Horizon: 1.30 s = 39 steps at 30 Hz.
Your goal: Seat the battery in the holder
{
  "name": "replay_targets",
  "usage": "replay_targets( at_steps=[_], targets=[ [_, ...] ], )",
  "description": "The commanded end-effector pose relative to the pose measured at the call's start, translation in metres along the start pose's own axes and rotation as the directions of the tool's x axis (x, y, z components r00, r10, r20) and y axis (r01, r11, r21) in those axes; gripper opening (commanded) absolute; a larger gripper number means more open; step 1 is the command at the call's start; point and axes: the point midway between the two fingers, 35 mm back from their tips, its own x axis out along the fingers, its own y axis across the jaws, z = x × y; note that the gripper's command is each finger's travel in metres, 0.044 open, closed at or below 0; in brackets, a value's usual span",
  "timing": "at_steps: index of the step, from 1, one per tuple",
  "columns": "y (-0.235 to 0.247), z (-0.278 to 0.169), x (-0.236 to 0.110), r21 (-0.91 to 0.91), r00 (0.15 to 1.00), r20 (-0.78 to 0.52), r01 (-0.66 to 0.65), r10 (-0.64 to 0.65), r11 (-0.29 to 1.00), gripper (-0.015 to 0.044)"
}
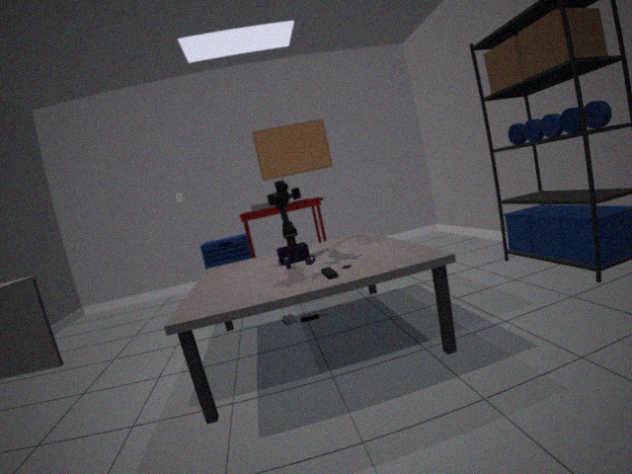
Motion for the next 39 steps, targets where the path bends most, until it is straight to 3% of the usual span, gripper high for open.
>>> replay_targets(
  at_steps=[1,4,8,11,15,17,19,26,34,39],
  targets=[
    [0.0,-0.003,0.002,-0.001,1.0,-0.015,0.001,-0.001,1.0,0.0374],
    [-0.005,-0.047,0.019,-0.016,0.972,-0.233,0.015,-0.018,1.0,0.0295],
    [-0.014,-0.123,0.026,-0.04,0.812,-0.581,0.025,-0.044,0.999,0.019],
    [-0.02,-0.174,0.015,-0.052,0.612,-0.789,0.022,-0.055,0.998,0.0111],
    [-0.026,-0.227,-0.016,-0.054,0.268,-0.962,0.01,-0.055,0.999,0.0006],
    [-0.028,-0.246,-0.036,-0.047,0.077,-0.996,0.003,-0.047,0.999,0.0],
    [-0.029,-0.255,-0.05,-0.04,-0.048,-0.998,-0.001,-0.04,0.999,0.0],
    [-0.029,-0.257,-0.051,-0.039,-0.063,-0.997,-0.001,-0.039,0.999,0.0],
    [-0.032,-0.33,-0.056,-0.039,-0.064,-0.997,-0.001,-0.039,0.999,0.0],
    [-0.033,-0.336,-0.057,-0.039,-0.064,-0.997,-0.001,-0.039,0.999,0.0]
  ],
)
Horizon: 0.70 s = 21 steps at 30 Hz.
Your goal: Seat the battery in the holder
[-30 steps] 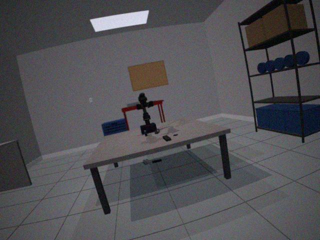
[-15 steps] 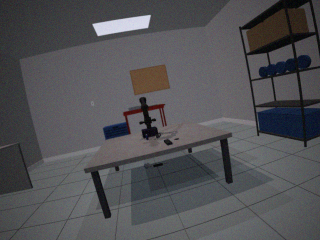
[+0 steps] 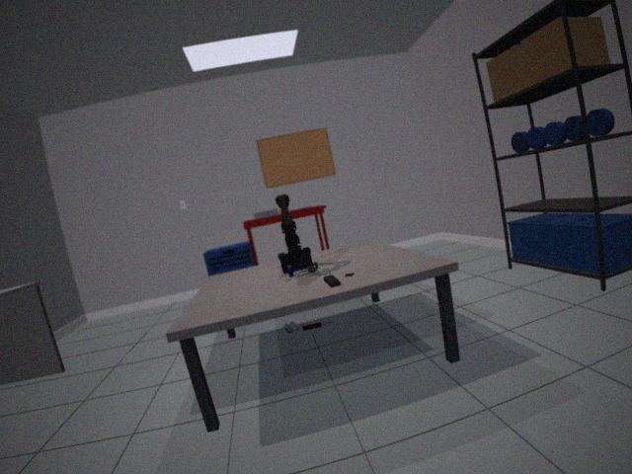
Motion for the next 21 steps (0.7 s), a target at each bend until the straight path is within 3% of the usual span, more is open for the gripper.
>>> replay_targets(
  at_steps=[1,21],
  targets=[
    [-0.002,0.002,0.003,-0.005,1.0,0.008,0.005,-0.005,1.0,0.0],
    [-0.034,0.004,0.003,-0.005,1.0,0.009,0.007,-0.007,1.0,0.0]
  ],
)
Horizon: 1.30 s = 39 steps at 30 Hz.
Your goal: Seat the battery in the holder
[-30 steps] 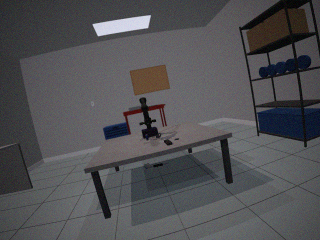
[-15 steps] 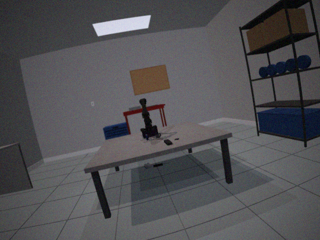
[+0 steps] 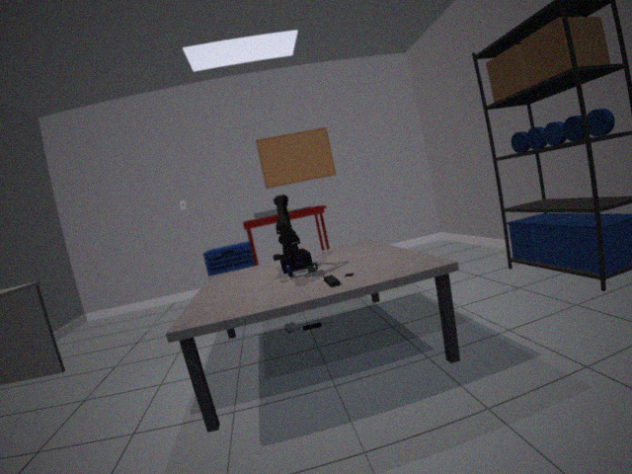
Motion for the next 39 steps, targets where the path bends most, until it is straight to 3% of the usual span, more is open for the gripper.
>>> replay_targets(
  at_steps=[1,25,34,39],
  targets=[
    [-0.007,-0.001,0.002,-0.004,1.0,-0.012,0.003,-0.003,1.0,0.0],
    [-0.041,-0.003,0.002,-0.004,1.0,-0.012,0.006,-0.006,1.0,0.0],
    [-0.041,-0.001,-0.072,-0.003,1.0,-0.011,0.006,-0.006,1.0,0.0],
    [-0.04,-0.002,-0.078,-0.004,1.0,-0.012,0.006,-0.006,1.0,0.0]
  ],
)
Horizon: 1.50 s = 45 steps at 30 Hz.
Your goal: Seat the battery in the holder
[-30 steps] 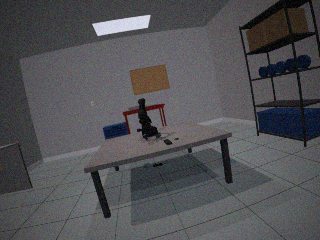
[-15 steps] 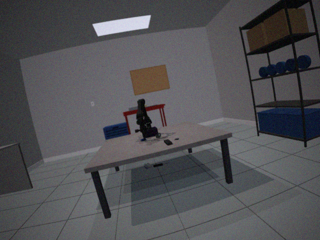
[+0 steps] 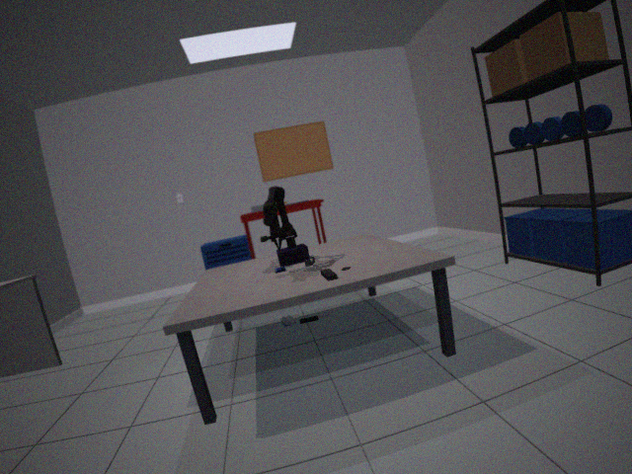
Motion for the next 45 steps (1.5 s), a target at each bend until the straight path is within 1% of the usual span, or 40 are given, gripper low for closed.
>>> replay_targets(
  at_steps=[1,8,10,13,15,17,18,20,22,24,25,26,38,45],
  targets=[
    [0.001,-0.003,-0.002,-0.003,1.0,-0.013,0.0,0.0,1.0,0.0],
    [0.001,-0.002,-0.001,0.0,1.0,-0.01,-0.003,0.003,1.0,0.0],
    [0.0,-0.002,0.002,0.069,1.0,-0.01,-0.002,0.003,0.998,0.0053],
    [-0.005,-0.001,0.014,0.356,1.0,-0.01,0.002,0.002,0.934,0.0131],
    [-0.008,-0.001,0.023,0.542,1.0,-0.011,0.005,0.001,0.84,0.0184],
    [-0.011,-0.001,0.032,0.704,1.0,-0.011,0.008,0.001,0.71,0.0236],
    [-0.012,-0.001,0.036,0.775,1.0,-0.012,0.009,0.0,0.632,0.025],
    [-0.015,-0.002,0.045,0.889,1.0,-0.012,0.011,0.0,0.458,0.025],
    [-0.018,-0.003,0.054,0.964,1.0,-0.013,0.013,-0.001,0.264,0.025],
    [-0.02,-0.004,0.062,0.997,1.0,-0.014,0.014,-0.001,0.076,0.025],
    [-0.021,-0.004,0.064,1.0,1.0,-0.014,0.014,-0.001,0.025,0.025],
    [-0.021,-0.004,0.065,1.0,1.0,-0.014,0.014,-0.002,0.007,0.025],
    [-0.021,-0.004,0.065,1.0,1.0,-0.014,0.014,-0.002,0.007,0.025],
    [-0.021,-0.004,0.075,1.0,1.0,-0.014,0.014,-0.002,0.007,0.025]
  ],
)
